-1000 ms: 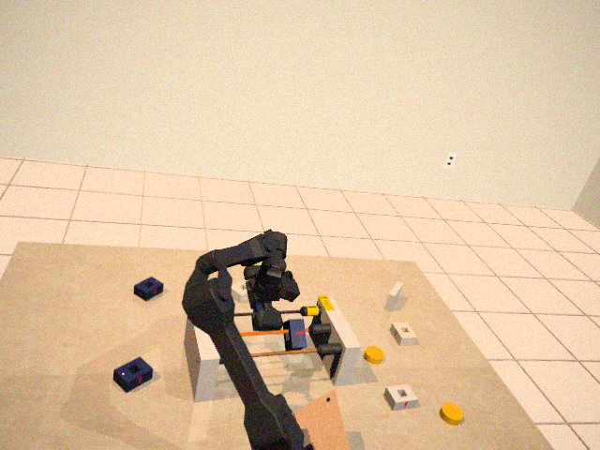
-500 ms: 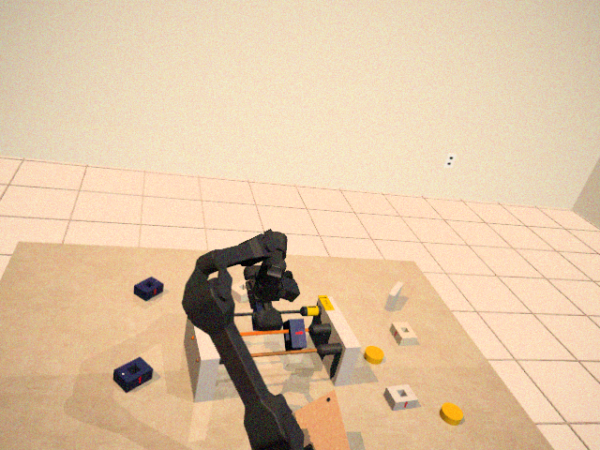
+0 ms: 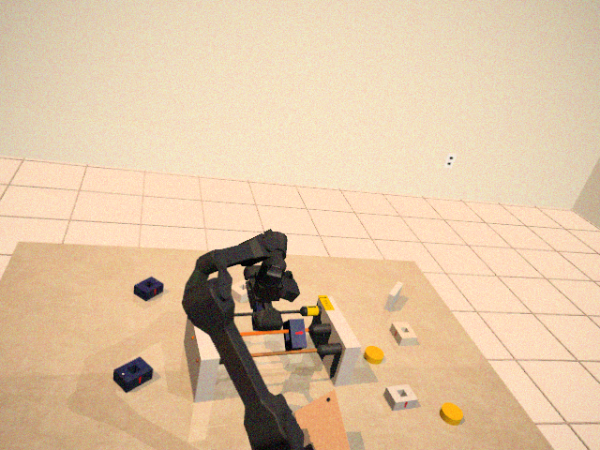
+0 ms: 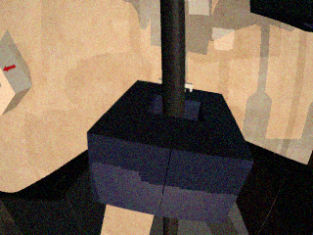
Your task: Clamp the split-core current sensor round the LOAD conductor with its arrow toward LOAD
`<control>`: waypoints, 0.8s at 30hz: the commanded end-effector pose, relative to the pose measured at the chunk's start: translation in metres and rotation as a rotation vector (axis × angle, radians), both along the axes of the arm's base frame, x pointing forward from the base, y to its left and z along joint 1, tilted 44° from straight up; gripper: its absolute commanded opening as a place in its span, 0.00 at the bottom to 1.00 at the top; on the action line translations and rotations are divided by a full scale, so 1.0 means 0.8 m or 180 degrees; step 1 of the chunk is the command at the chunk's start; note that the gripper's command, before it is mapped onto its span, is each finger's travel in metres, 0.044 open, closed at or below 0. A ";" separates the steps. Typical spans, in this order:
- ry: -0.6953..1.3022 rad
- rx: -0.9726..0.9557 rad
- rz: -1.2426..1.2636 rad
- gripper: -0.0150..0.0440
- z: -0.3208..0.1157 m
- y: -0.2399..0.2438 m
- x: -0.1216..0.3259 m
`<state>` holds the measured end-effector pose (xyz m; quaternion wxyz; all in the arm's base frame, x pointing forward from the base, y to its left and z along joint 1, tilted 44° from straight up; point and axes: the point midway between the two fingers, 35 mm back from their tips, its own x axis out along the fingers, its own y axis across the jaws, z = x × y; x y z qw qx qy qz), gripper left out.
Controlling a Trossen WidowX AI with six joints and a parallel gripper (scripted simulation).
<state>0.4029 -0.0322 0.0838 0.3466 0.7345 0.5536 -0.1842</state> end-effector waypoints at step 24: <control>-0.0034 -0.0012 -0.0015 0.25 0.001 -0.001 -0.002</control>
